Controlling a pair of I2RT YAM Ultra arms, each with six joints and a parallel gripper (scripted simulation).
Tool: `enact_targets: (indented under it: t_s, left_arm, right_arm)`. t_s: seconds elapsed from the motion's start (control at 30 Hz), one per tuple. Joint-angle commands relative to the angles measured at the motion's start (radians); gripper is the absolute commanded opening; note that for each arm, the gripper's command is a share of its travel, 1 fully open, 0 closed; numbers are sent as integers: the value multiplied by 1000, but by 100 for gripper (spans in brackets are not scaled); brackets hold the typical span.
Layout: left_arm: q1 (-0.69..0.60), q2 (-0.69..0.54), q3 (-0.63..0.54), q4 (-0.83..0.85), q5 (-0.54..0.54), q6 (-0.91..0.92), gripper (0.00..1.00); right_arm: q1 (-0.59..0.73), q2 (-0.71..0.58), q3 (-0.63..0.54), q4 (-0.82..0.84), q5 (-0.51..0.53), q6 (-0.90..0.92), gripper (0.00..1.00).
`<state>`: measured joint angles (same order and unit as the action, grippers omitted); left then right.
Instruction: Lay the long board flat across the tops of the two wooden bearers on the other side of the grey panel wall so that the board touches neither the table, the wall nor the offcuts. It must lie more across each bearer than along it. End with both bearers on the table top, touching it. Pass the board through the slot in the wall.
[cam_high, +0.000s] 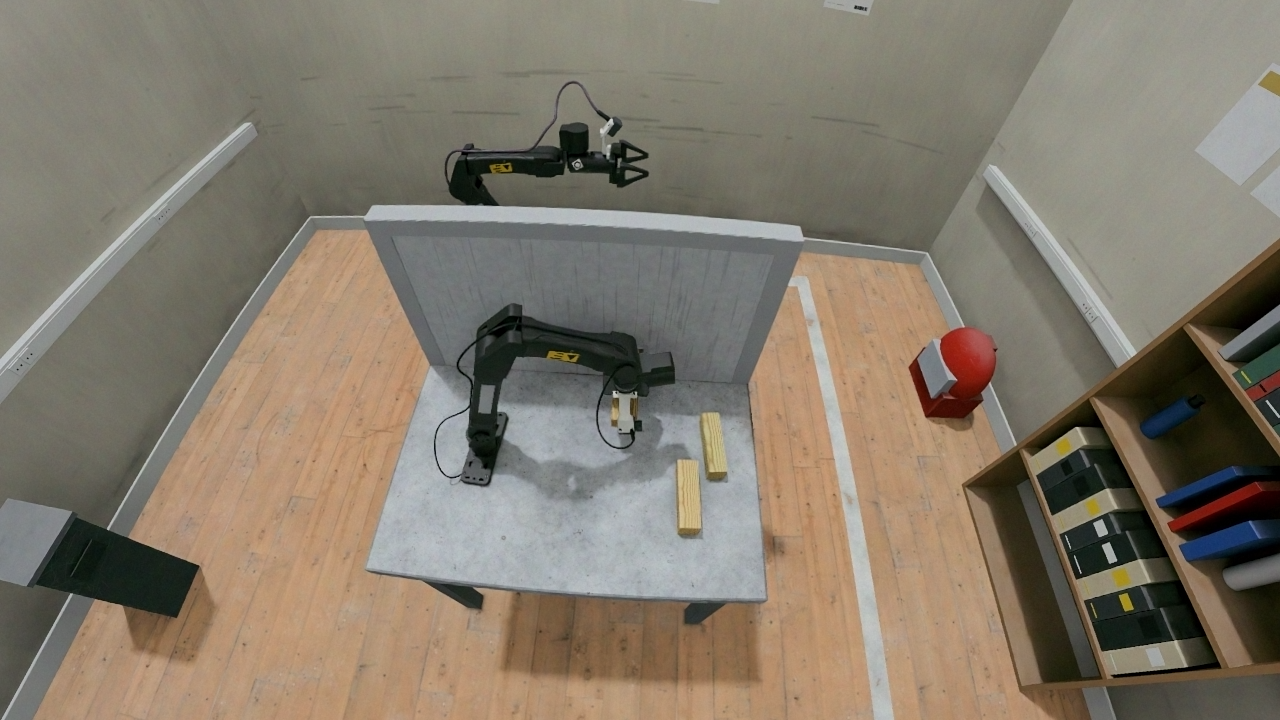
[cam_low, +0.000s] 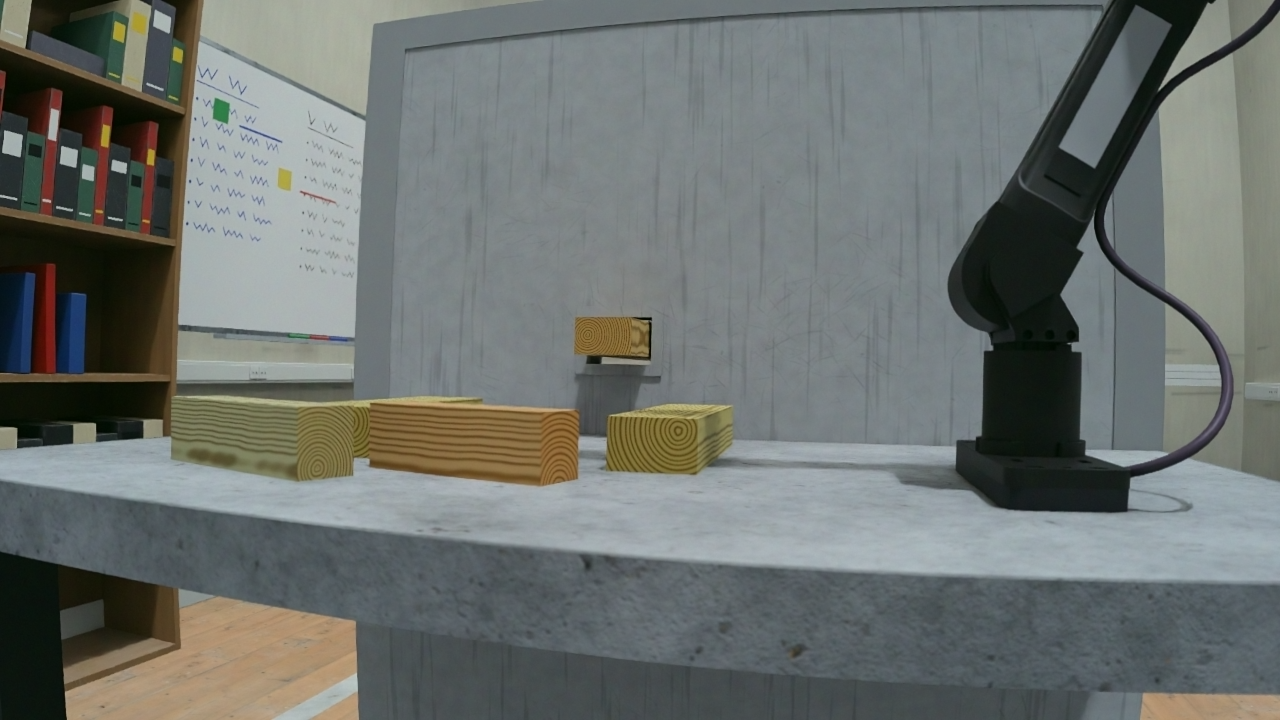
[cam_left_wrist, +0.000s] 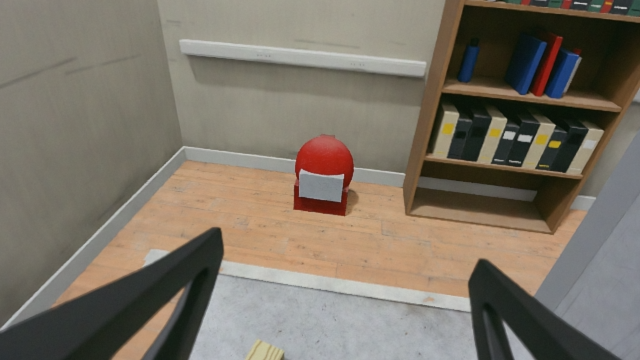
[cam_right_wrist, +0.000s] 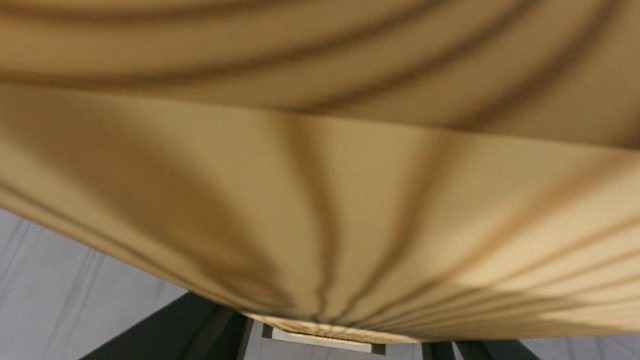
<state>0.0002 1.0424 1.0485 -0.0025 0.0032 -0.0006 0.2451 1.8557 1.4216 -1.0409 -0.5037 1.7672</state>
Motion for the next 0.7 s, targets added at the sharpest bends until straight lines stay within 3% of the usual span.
enact_targets:
  t_s: [0.0, 0.67]
  left_arm:
    - [-8, -30, 7, -5, -4, 9, 100]
    - [-8, -30, 7, -5, -4, 9, 100]
  right_arm:
    - [17, -43, 43, 39, -46, 35, 0]
    - [101, -15, 69, 82, -30, 125, 0]
